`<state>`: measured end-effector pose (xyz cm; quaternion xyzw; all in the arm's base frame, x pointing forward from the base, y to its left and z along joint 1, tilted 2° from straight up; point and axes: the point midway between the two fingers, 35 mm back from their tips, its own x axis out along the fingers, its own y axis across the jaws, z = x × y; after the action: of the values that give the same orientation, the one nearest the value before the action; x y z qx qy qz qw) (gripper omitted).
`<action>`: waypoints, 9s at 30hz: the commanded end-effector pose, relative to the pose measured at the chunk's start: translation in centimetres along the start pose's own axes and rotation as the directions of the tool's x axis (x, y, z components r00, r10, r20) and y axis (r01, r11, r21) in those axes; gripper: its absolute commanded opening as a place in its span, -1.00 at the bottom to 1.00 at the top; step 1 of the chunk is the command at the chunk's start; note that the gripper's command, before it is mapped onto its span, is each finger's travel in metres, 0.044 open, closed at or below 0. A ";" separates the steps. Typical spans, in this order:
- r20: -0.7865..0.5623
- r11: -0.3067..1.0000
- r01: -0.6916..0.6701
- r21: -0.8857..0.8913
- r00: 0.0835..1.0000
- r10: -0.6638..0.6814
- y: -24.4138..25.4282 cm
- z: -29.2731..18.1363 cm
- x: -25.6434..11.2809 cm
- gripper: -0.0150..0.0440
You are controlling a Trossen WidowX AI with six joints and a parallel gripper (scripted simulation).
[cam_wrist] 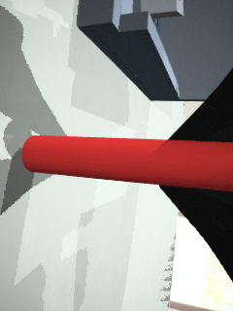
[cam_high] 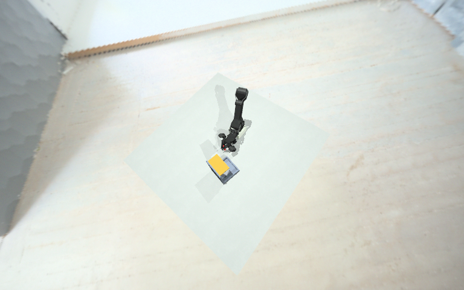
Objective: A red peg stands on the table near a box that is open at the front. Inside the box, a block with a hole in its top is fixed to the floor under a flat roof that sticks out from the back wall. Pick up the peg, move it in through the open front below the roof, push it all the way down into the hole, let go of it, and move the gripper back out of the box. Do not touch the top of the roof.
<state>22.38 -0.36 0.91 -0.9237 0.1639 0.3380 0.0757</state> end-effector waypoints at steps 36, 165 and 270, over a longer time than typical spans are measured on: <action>-0.010 1.000 0.003 0.007 1.000 -0.003 0.0 -3.7 -2.9 -0.49; -0.015 1.000 0.026 0.005 1.000 -0.026 -16.3 -8.9 2.5 -0.49; -0.018 1.000 0.026 0.005 1.000 -0.026 -16.6 -8.6 7.1 -0.49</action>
<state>38.78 11.21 4.27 -0.9318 0.1533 0.3171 0.0880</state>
